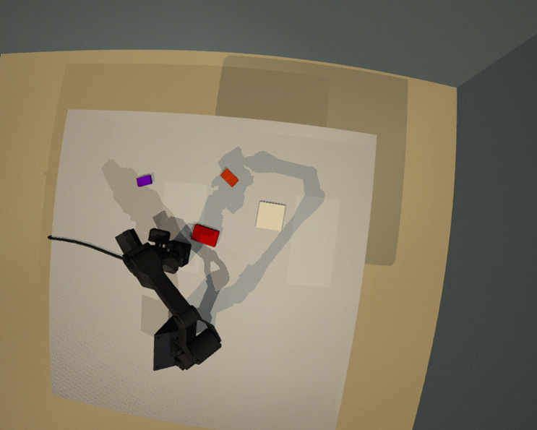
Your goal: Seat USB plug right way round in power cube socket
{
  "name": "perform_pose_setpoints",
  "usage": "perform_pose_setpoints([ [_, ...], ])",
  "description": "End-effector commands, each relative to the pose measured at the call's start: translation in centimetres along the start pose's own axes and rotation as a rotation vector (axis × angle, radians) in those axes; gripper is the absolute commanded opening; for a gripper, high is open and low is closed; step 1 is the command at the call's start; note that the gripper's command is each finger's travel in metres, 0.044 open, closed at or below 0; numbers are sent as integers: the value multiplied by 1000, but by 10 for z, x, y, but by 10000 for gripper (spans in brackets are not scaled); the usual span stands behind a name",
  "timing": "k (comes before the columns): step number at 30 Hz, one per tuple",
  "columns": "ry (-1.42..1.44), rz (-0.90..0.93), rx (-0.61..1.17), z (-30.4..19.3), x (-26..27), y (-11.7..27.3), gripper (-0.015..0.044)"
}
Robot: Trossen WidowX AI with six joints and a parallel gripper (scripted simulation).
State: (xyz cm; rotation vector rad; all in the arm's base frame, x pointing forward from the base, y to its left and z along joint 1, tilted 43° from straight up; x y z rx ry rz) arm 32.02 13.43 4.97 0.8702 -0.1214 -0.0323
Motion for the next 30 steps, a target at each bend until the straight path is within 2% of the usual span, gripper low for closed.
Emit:
perform_pose_setpoints([
  [1,3,-2,5,0,0,-1,0],
  [30,3,-2,5,0,0,-4,0],
])
Point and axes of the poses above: the point midway between the two fingers, 35 mm back from their tips, its own y axis back along the fingers, its own x axis across the jaws, z = x × y, the point moved 10 cm from there along y, back along the fingers, and after that the axes turned 1 degree about y, right-handed, at the moved point
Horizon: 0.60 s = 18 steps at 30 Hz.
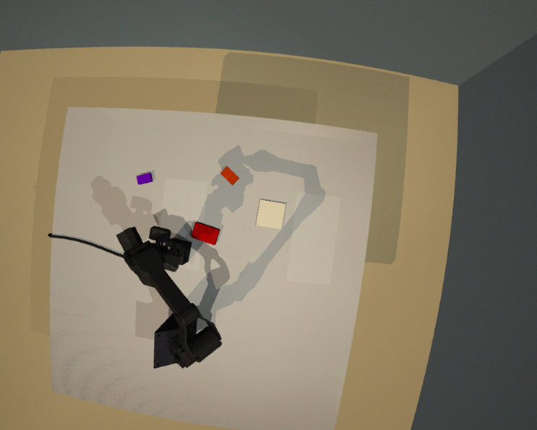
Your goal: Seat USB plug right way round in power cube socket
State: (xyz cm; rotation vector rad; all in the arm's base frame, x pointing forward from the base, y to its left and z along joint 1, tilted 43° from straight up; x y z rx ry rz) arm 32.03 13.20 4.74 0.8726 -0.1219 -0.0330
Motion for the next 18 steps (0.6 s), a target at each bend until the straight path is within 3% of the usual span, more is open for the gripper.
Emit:
perform_pose_setpoints([
  [1,3,-2,3,0,0,-1,0],
  [18,3,-2,2,0,0,-3,0],
])
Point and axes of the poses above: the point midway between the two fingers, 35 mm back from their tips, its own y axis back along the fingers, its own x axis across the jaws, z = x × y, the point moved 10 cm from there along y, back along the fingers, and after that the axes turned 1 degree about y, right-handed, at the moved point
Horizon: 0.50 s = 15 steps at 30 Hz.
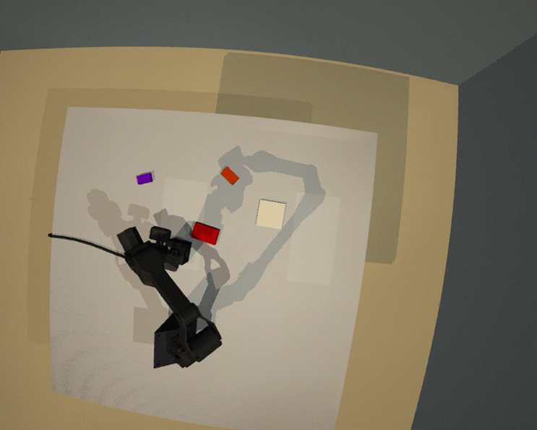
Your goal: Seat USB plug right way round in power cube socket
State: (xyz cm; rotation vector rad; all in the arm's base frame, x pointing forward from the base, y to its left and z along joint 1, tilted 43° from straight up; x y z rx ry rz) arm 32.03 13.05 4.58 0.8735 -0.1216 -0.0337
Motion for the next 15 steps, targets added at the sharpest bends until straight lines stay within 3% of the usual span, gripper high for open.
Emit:
perform_pose_setpoints([
  [1,3,-1,2,0,0,-1,0],
  [15,3,-1,1,0,0,-3,0],
])
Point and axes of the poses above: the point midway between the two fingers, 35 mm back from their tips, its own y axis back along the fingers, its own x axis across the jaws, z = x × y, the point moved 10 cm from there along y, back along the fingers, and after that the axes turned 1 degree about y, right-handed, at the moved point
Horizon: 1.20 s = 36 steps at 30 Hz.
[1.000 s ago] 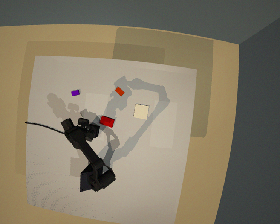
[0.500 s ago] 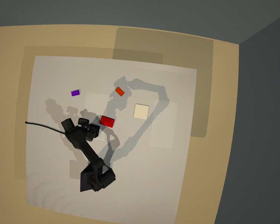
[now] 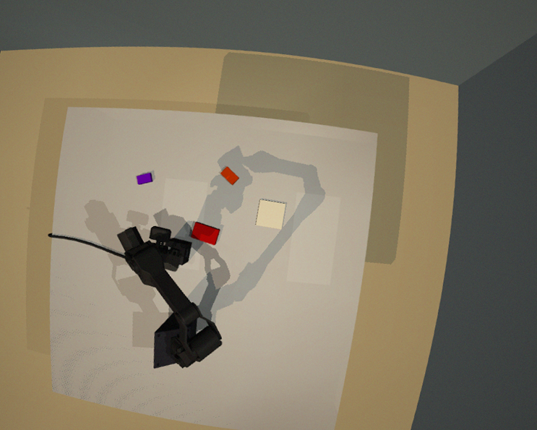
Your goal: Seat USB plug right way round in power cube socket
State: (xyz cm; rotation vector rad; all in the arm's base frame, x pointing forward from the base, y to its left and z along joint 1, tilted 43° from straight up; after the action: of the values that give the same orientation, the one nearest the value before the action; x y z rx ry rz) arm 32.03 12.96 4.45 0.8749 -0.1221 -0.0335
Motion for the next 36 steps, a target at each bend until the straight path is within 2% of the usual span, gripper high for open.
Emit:
perform_pose_setpoints([
  [1,4,-1,0,0,0,-1,0],
  [36,4,-1,0,0,0,-5,0],
])
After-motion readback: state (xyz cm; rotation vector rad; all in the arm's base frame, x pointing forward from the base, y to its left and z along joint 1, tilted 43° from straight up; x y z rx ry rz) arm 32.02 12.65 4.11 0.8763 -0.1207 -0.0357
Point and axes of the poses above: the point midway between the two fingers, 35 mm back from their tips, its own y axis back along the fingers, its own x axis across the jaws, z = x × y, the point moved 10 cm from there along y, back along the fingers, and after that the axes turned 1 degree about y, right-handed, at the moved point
